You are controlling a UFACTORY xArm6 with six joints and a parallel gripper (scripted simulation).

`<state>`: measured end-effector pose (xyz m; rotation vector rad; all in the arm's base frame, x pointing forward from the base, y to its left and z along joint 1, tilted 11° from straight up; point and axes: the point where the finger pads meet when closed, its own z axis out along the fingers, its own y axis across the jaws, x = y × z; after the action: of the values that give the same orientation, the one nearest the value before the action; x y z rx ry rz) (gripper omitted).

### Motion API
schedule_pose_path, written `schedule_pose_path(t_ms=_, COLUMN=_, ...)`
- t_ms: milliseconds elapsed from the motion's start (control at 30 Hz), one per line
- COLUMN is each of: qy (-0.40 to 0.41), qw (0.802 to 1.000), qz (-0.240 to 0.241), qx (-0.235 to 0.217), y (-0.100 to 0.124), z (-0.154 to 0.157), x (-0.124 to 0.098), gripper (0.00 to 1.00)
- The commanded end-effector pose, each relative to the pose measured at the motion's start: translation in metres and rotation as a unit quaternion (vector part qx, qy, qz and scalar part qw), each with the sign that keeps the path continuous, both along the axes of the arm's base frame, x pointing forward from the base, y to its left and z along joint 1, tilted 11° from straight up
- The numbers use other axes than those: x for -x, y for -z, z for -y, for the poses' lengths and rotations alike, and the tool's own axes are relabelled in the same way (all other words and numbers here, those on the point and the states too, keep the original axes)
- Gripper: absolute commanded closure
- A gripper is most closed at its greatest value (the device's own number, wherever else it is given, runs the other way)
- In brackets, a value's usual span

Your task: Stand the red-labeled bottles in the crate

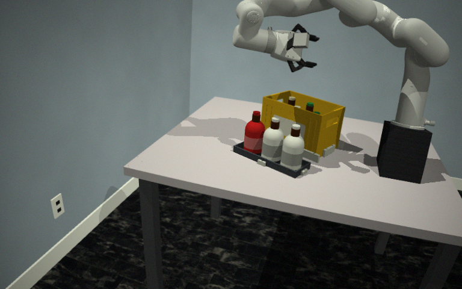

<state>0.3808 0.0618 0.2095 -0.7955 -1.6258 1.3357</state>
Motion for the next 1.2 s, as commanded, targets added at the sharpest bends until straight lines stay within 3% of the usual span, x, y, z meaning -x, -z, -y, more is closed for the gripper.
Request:
schedule_pose_path(t_ms=0, qy=-0.001, qw=1.0, qz=0.027, qx=-0.007, y=0.005, z=0.01, x=-0.003, gripper=0.0)
schedule_pose_path(t_ms=233, qy=0.0, qw=0.992, qz=0.123, qx=-0.031, y=0.03, z=0.049, x=-0.013, gripper=0.0)
schedule_pose_path(t_ms=467, qy=0.002, qw=0.985, qz=0.17, qx=-0.041, y=0.042, z=0.066, x=-0.016, gripper=0.0)
schedule_pose_path(t_ms=567, qy=0.005, qw=0.974, qz=0.223, qx=-0.052, y=0.054, z=0.084, x=-0.019, gripper=0.0)
schedule_pose_path(t_ms=733, qy=0.007, qw=0.966, qz=0.25, qx=-0.057, y=0.06, z=0.092, x=-0.02, gripper=0.0)
schedule_pose_path(t_ms=767, qy=0.01, qw=0.958, qz=0.279, qx=-0.062, y=0.066, z=0.101, x=-0.021, gripper=0.0)
schedule_pose_path(t_ms=867, qy=0.01, qw=0.958, qz=0.279, qx=-0.062, y=0.066, z=0.101, x=-0.021, gripper=0.0)
schedule_pose_path(t_ms=967, qy=0.016, qw=0.939, qz=0.337, qx=-0.071, y=0.077, z=0.117, x=-0.021, gripper=0.0)
schedule_pose_path(t_ms=1067, qy=0.016, qw=0.939, qz=0.337, qx=-0.071, y=0.077, z=0.117, x=-0.021, gripper=0.0)
schedule_pose_path(t_ms=1100, qy=0.02, qw=0.927, qz=0.366, qx=-0.075, y=0.082, z=0.125, x=-0.02, gripper=0.0)
schedule_pose_path(t_ms=1167, qy=0.02, qw=0.927, qz=0.366, qx=-0.075, y=0.082, z=0.125, x=-0.02, gripper=0.0)
